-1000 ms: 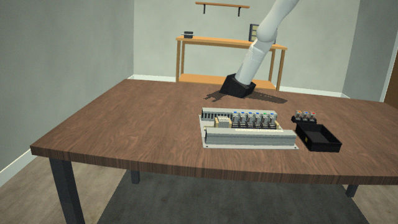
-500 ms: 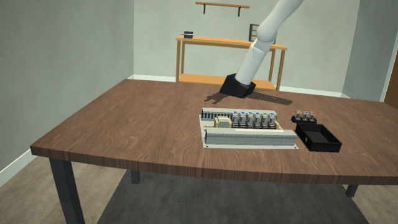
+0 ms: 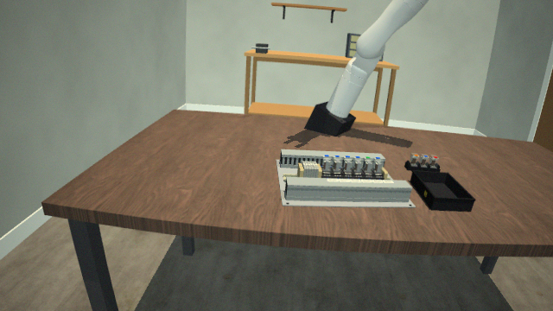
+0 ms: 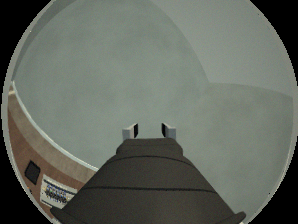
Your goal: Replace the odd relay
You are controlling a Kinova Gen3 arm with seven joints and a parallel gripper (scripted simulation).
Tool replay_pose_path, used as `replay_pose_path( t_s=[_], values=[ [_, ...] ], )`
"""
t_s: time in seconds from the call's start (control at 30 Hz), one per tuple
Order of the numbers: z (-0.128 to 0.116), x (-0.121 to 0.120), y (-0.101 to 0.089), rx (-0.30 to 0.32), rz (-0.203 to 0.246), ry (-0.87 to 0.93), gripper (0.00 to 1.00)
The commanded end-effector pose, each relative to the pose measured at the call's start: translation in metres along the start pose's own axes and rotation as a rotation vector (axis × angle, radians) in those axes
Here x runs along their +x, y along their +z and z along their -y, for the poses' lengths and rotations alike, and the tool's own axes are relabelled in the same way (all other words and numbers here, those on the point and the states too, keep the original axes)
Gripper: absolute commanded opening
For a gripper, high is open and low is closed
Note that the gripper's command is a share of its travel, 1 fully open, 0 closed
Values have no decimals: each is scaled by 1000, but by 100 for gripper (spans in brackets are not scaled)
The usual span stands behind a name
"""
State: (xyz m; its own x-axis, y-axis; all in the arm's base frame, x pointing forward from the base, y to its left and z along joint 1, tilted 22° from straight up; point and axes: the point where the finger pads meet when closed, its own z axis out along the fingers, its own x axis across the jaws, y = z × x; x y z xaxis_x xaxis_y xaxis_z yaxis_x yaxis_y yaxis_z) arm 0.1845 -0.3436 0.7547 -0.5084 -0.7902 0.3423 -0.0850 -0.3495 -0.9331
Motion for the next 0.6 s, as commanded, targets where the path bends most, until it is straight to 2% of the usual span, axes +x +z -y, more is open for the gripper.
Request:
replay_pose_path(
  t_s=[0.0, 0.3, 0.4, 0.57],
  values=[
    [-3, -11, 4, 3, 4, 1, 100],
    [-19, -41, 16, 4, 4, -1, 100],
    [-22, -39, 18, 2, 3, 2, 100],
    [-31, -56, 25, 3, 3, 1, 100]
  ],
)
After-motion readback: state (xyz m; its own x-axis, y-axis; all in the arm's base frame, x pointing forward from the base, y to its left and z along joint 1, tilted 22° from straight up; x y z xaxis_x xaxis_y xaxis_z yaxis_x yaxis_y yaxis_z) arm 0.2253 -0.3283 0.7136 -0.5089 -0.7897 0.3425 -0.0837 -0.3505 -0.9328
